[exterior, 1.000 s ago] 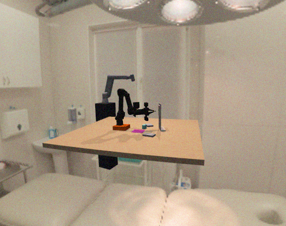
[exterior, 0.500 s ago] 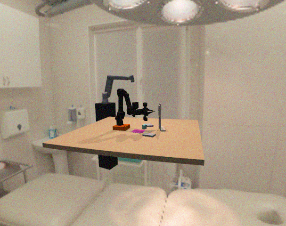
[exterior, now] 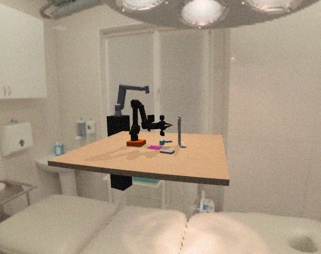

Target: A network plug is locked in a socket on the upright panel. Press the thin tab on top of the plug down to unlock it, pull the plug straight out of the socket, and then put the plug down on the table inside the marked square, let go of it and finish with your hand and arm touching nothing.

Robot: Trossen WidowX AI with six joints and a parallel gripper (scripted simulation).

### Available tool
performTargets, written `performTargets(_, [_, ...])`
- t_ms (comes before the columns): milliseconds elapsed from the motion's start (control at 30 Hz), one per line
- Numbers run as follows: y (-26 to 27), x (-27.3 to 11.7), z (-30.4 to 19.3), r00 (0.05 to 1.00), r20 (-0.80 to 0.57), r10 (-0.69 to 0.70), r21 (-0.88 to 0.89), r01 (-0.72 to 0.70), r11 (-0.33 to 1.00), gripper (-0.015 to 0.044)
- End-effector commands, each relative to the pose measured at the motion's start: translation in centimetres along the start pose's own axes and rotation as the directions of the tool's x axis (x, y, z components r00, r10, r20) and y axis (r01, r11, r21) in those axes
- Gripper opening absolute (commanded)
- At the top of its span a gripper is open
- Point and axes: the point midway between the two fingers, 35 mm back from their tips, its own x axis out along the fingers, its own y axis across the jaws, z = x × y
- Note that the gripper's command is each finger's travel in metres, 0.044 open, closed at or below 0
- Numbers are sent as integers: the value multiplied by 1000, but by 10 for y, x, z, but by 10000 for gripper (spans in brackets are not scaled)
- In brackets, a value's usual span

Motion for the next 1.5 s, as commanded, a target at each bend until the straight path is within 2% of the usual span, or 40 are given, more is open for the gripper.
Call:
performTargets(0, [-2,-4,-2,1000,-5,-4,6,4,1000,0])
performTargets(1200, [59,-16,-22,1000,-5,-4,7,5,1000,0])
performTargets(1467, [42,-11,-11,990,107,-89,177,69,982,0])
